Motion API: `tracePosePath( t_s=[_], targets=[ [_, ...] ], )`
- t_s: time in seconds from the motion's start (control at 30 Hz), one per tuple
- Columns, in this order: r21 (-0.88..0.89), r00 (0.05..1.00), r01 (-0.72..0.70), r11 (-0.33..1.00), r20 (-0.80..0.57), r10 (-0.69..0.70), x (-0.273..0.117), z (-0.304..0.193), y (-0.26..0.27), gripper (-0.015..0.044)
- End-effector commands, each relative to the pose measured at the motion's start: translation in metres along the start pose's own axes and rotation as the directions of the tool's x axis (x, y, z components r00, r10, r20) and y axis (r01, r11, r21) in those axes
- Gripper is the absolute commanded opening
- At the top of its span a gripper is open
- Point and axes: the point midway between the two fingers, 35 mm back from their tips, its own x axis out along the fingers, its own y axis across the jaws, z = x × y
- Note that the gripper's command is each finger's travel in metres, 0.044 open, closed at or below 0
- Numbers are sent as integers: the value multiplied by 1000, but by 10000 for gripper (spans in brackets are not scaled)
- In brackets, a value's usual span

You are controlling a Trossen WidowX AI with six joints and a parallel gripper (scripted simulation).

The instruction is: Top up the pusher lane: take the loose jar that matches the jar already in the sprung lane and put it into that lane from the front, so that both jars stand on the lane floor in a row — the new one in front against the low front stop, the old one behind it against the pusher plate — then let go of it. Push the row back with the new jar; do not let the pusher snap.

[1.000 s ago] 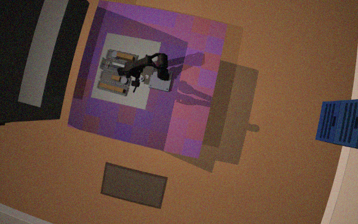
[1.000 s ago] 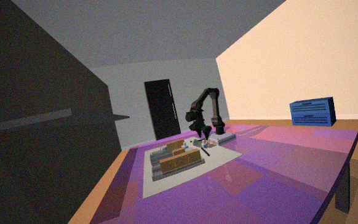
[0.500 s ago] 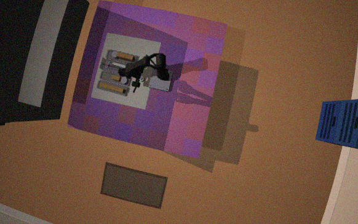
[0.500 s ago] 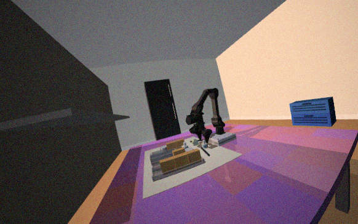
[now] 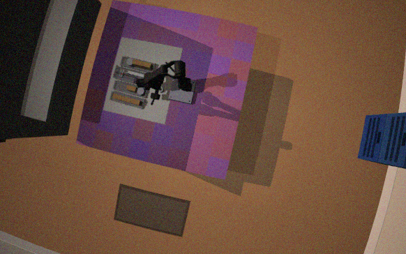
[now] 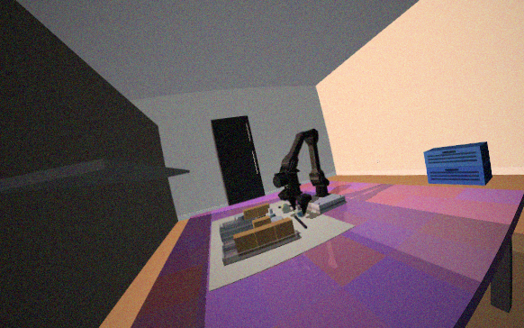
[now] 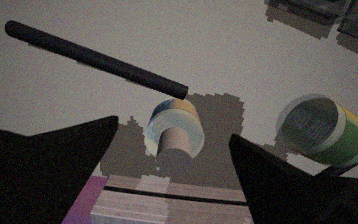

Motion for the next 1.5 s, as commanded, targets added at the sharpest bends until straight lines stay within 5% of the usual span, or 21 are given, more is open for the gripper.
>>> tracePosePath(
  t_s=[0.0, 0.3, 0.47, 0.67, 1.17, 1.47],
  targets=[
    [6, 1000, -3, 1000, -3, 3, 4, -1, 0, 414],
    [6, 1000, -3, 1000, -3, 3, 4, -1, 0, 177],
    [6, 1000, -3, 1000, -3, 3, 4, -1, 0, 144],
    [20, 1000, -13, 1000, 6, 12, -11, 1, 7, 0],
    [7, 1000, -4, 1000, -2, 4, -96, -4, 5, 0],
    [15, 1000, -3, 1000, -1, 3, -93, 12, -5, 0]
  ],
)
